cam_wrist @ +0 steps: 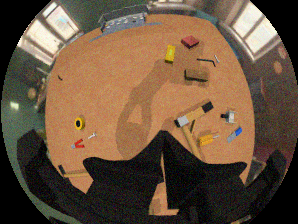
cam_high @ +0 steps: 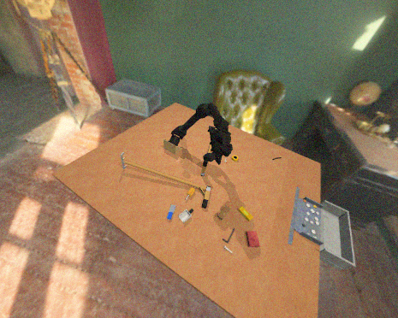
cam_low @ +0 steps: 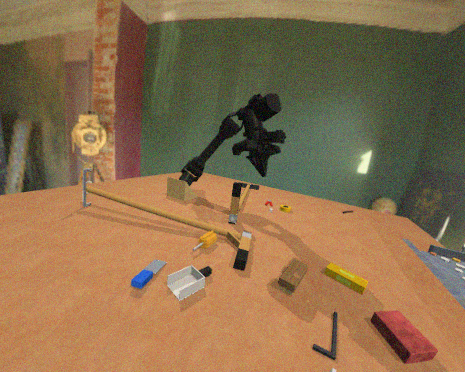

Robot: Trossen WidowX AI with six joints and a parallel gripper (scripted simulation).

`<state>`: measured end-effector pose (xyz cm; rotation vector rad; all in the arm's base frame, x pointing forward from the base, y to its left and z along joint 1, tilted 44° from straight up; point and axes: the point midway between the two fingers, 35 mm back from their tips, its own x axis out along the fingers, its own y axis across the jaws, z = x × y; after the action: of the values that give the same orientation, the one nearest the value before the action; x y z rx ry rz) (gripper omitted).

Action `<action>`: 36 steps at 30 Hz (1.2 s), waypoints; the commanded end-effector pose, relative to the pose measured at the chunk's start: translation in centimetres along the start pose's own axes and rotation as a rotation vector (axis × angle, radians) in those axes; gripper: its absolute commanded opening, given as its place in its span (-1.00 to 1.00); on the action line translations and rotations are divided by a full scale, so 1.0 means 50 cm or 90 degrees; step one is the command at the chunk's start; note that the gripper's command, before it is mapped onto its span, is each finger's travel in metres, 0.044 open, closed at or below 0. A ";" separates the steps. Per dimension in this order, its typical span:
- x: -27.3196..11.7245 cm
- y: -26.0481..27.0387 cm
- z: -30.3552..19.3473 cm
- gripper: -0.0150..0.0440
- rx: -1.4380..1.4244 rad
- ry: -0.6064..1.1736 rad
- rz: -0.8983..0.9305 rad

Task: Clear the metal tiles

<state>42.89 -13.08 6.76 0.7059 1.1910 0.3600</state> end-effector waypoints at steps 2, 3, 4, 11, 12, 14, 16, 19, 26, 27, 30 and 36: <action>0.019 -0.005 -0.007 -0.49 0.008 0.005 -0.001; 0.022 -0.005 -0.008 -0.49 0.008 0.005 -0.001; 0.026 -0.005 -0.009 -0.49 0.008 0.005 -0.001; 0.051 -0.006 -0.017 -0.49 0.008 0.004 -0.001; 0.055 -0.006 -0.018 -0.49 0.008 0.004 -0.001; 0.062 -0.006 -0.021 -0.49 0.008 0.004 -0.001; 0.069 -0.006 -0.023 -0.49 0.008 0.004 -0.001; 0.079 -0.006 -0.027 -0.49 0.008 0.004 -0.001; 0.103 -0.006 -0.038 -0.49 0.008 0.004 -0.001; 0.107 -0.006 -0.040 -0.49 0.008 0.004 0.000; 0.117 -0.005 -0.045 -0.49 0.008 0.004 0.000; 0.137 -0.004 -0.055 -0.49 0.008 0.004 0.000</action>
<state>42.81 -8.68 1.43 0.7150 1.1996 0.3610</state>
